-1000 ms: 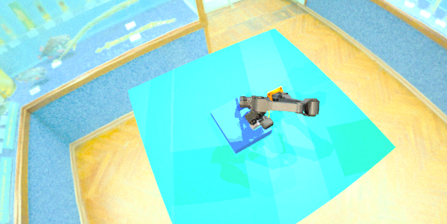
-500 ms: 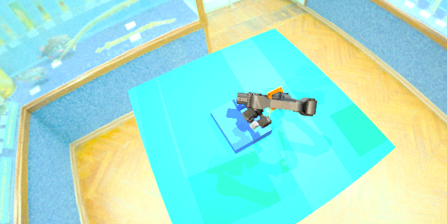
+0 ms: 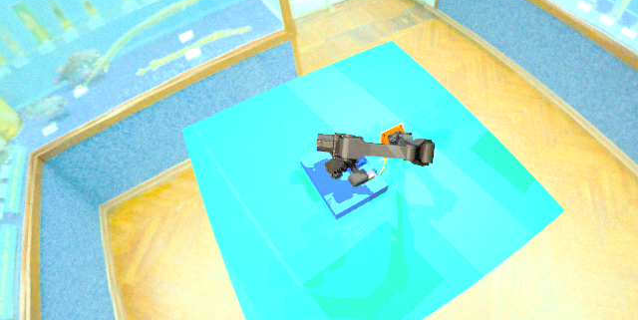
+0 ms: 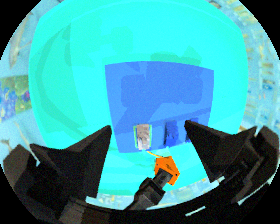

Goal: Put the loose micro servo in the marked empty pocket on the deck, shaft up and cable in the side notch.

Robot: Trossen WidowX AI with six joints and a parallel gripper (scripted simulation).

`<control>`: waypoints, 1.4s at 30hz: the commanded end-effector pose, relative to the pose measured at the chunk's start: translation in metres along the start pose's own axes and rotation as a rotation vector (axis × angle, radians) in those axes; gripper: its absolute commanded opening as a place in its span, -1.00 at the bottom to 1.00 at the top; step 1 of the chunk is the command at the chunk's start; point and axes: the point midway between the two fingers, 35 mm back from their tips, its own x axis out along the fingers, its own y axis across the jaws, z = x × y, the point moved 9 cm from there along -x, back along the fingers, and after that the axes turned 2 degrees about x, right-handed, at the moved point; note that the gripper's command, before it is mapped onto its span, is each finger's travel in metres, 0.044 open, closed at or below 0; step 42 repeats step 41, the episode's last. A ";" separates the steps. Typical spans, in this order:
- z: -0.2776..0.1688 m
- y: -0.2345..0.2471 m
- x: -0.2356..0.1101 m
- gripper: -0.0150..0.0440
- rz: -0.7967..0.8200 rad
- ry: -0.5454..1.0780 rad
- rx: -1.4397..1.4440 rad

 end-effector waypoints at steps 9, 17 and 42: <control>-0.014 0.005 -0.039 1.00 -0.064 -0.125 0.009; -0.014 0.005 -0.039 1.00 -0.064 -0.125 0.009; -0.014 0.005 -0.039 1.00 -0.064 -0.125 0.009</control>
